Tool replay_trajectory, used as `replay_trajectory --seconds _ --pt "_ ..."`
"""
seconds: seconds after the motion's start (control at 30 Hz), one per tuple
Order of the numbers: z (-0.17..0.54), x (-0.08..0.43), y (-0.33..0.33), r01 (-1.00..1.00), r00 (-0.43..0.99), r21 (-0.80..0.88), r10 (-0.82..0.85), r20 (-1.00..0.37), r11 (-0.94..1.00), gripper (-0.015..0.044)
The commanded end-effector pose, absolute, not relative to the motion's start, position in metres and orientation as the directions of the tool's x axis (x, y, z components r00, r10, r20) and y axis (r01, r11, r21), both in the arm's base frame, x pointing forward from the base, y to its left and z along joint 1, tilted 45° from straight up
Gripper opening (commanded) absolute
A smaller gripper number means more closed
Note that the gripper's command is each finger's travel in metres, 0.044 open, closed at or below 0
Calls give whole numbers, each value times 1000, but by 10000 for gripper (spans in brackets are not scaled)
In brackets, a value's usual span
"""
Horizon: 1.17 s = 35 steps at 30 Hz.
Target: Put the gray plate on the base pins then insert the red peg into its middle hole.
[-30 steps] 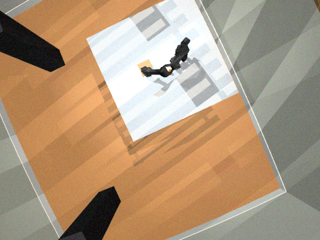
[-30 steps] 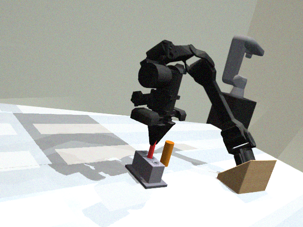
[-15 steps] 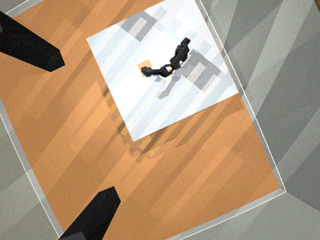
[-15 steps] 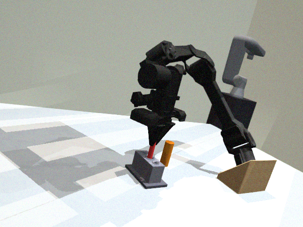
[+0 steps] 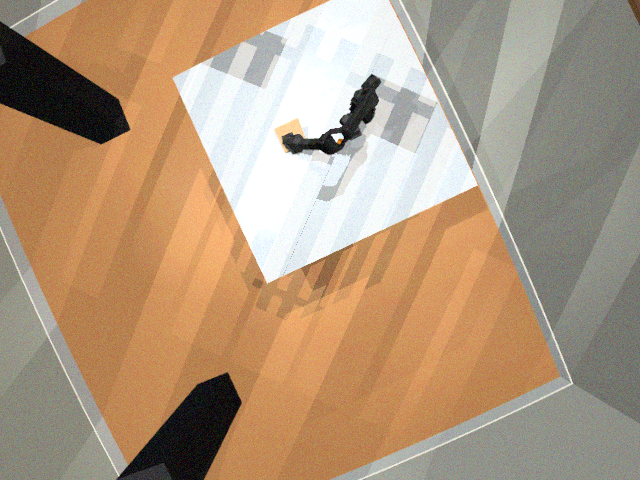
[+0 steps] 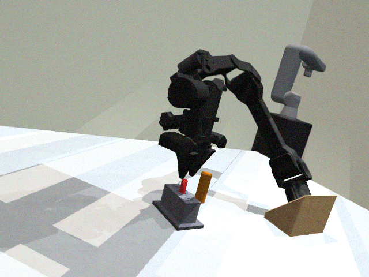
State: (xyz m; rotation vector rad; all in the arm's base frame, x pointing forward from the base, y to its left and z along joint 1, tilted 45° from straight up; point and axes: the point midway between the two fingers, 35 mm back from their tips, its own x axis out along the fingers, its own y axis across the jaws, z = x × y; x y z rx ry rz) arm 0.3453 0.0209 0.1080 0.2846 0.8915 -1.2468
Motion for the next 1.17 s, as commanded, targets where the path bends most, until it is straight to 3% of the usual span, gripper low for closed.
replay_trajectory --seconds 0.0,1.13 --pt "108 345 21 903 45 -270 -697 -716 336 150" --pt "124 341 34 899 46 -276 -699 -714 341 150"
